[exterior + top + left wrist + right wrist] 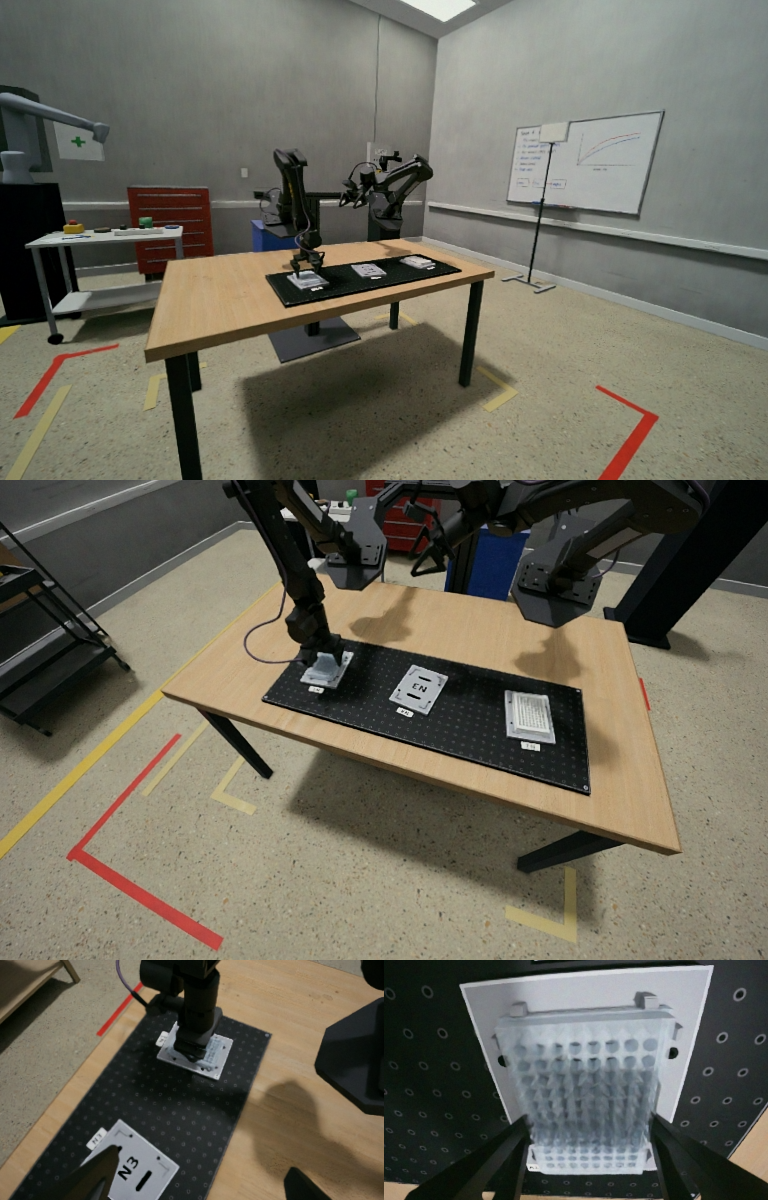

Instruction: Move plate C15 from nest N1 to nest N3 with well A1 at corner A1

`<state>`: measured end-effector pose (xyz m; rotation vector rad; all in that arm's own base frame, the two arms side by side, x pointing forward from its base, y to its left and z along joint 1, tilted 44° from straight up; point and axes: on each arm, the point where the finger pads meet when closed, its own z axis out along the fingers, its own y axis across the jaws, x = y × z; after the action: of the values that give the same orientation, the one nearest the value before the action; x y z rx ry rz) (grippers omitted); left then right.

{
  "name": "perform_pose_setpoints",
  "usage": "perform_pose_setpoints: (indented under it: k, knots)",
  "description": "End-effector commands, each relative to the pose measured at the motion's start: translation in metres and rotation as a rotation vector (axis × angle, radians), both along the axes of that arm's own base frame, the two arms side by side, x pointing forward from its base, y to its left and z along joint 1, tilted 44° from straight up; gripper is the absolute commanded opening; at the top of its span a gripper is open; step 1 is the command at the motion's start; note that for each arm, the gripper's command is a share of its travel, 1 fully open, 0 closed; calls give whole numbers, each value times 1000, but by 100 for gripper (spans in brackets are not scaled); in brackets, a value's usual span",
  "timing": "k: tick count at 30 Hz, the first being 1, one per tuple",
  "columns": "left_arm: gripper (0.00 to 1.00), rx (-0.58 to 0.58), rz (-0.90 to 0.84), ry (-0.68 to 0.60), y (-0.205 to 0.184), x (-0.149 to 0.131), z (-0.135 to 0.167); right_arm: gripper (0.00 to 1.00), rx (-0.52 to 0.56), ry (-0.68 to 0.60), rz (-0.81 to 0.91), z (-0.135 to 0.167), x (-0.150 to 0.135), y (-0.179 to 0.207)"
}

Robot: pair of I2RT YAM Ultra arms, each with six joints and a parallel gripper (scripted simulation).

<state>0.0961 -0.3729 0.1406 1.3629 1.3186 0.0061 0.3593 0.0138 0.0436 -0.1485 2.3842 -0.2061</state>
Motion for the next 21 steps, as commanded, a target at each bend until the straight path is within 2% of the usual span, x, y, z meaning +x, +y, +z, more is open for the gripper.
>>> perform_pose_setpoints:
  k: [1, 3, 11, 15, 21]
  knots:
    - [100, 19, -21, -2, 0, -4, -8, 79, 10, -20, 9, 3, 6, 3]
    - [100, 19, -21, -2, 0, -4, -8, 79, 3, 5, 4, 1, 0, 2]
    - [100, 19, -21, -2, 0, -4, -8, 79, 0, 5, -2, 29, -31, 5]
    - [100, 19, -21, -2, 0, -4, -8, 79, 0, 4, -8, 30, -32, 4]
    - [100, 19, -21, -2, 0, -4, -8, 79, 8, -27, -116, 32, -26, 16]
